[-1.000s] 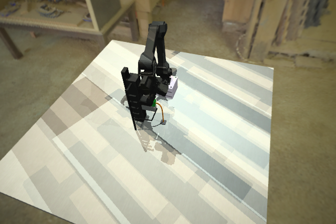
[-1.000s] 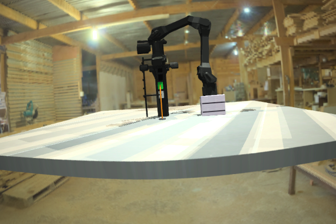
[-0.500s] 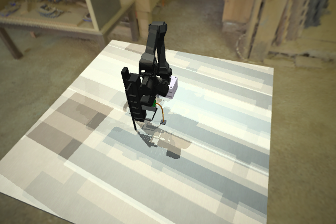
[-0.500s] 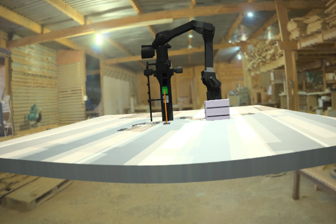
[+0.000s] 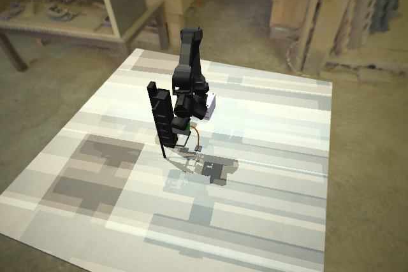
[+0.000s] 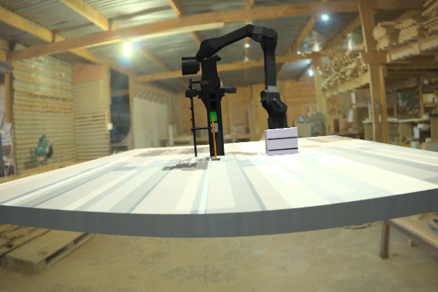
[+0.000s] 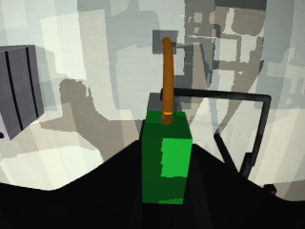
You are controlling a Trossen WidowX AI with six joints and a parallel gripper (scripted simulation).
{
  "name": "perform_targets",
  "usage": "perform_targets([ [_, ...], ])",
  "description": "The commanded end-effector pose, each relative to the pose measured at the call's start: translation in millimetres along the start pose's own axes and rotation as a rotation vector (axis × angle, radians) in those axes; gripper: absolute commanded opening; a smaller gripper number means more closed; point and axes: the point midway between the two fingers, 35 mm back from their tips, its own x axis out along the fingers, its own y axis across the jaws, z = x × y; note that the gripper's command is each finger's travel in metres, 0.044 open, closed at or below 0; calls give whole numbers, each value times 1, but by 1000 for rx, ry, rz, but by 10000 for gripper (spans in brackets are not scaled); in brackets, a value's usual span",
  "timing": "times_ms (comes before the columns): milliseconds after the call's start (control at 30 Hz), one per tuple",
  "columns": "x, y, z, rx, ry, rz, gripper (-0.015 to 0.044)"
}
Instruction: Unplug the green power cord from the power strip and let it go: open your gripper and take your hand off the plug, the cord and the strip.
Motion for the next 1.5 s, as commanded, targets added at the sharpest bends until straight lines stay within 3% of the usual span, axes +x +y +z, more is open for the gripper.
perform_targets([
  [0, -5, 1, 33, -39, -89, -5, 0],
  [200, -7, 2, 43, -39, -91, -5, 0],
  [633, -4, 4, 34, -41, -91, -5, 341],
  [767, -10, 3, 52, -41, -93, -5, 440],
  [933, -22, 7, 91, -41, -96, -4, 440],
  [1467, -22, 7, 93, -41, -96, -4, 440],
])
